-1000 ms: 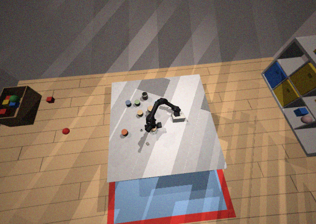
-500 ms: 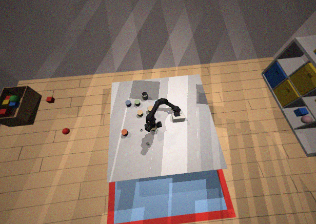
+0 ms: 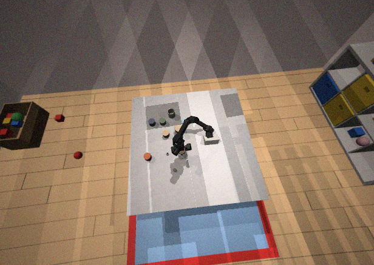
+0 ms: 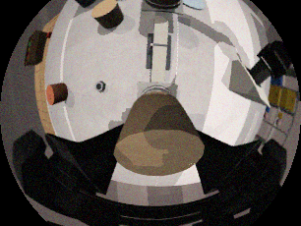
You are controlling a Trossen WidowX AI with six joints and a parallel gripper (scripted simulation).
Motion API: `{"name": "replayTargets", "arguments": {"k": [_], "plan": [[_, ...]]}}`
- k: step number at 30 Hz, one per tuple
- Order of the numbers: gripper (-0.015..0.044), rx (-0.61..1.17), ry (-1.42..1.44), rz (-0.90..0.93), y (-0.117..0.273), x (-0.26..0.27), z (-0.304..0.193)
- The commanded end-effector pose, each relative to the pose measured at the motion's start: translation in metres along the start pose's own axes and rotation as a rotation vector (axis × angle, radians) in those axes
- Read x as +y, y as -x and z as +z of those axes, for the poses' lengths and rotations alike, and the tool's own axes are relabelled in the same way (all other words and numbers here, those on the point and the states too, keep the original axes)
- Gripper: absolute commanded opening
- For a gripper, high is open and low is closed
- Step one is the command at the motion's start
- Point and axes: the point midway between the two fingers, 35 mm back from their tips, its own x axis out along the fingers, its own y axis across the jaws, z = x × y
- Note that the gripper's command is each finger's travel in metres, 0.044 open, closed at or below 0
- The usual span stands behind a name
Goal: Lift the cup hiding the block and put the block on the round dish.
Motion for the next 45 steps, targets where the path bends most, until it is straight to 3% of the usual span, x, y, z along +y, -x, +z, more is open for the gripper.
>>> {"name": "replayTargets", "arguments": {"k": [1,45], "plan": [[0.0,0.0,0.001,0.001,-0.0003,0.0,-0.0001],[0.0,0.001,0.001,0.001,-0.0024,-0.0028,-0.0051]]}}
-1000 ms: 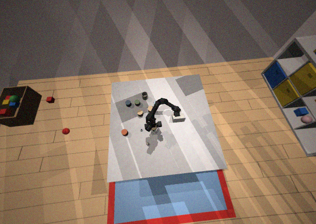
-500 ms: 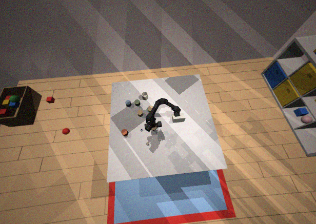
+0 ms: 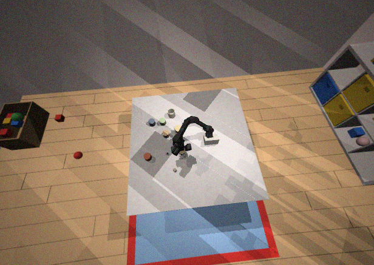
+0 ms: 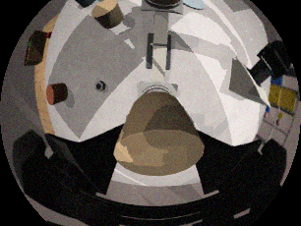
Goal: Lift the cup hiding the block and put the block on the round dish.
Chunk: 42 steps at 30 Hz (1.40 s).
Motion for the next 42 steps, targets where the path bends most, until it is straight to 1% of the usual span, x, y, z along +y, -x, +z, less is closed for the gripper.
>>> {"name": "replayTargets", "arguments": {"k": [1,9,15,22,30,42], "plan": [[0.0,0.003,0.001,0.002,-0.004,-0.006,-0.011],[0.0,0.013,0.0,0.005,-0.033,-0.046,-0.066],[0.0,0.015,-0.001,0.005,-0.056,-0.076,-0.095],[0.0,0.015,-0.001,0.005,-0.061,-0.077,-0.096],[0.0,0.014,-0.002,0.006,-0.095,-0.077,-0.096],[0.0,0.014,-0.002,0.006,-0.106,-0.077,-0.096]]}}
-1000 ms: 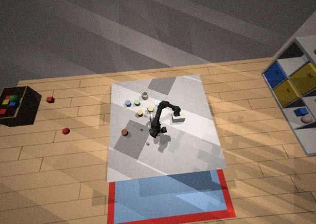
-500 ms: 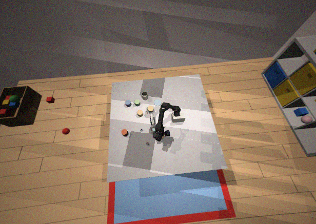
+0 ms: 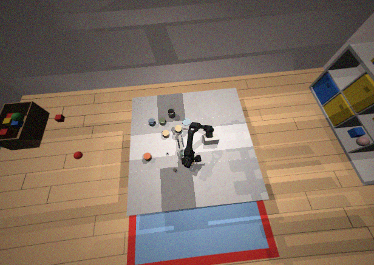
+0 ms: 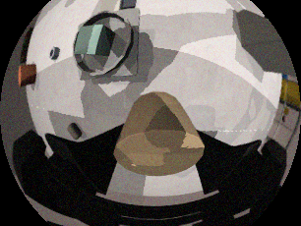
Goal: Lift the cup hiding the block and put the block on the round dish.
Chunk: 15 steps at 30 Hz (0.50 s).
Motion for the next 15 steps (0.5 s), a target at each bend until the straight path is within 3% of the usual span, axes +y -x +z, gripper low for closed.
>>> {"name": "replayTargets", "arguments": {"k": [1,6,15], "plan": [[0.0,-0.007,0.005,0.001,-0.0086,-0.0008,0.0016],[0.0,-0.007,0.005,0.001,-0.0169,-0.0009,0.0018],[0.0236,-0.004,0.002,-0.004,-0.0101,-0.0011,0.0007]]}}
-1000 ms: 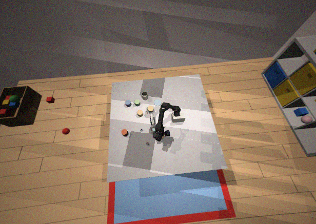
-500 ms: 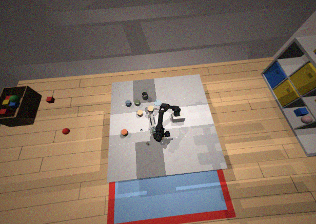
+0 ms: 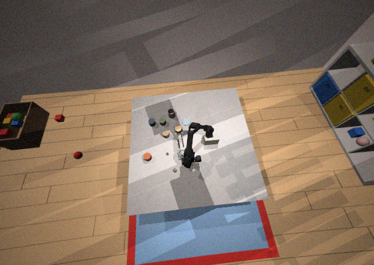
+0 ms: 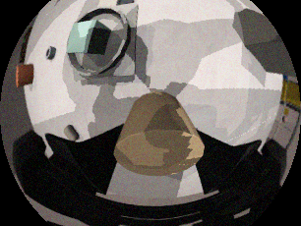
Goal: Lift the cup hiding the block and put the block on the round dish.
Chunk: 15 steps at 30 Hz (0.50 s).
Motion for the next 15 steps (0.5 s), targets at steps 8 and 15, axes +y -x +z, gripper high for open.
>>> {"name": "replayTargets", "arguments": {"k": [8,15], "plan": [[0.044,0.0,-0.001,0.001,0.009,0.001,0.0],[0.044,-0.001,0.002,0.004,0.053,0.0,0.0]]}}
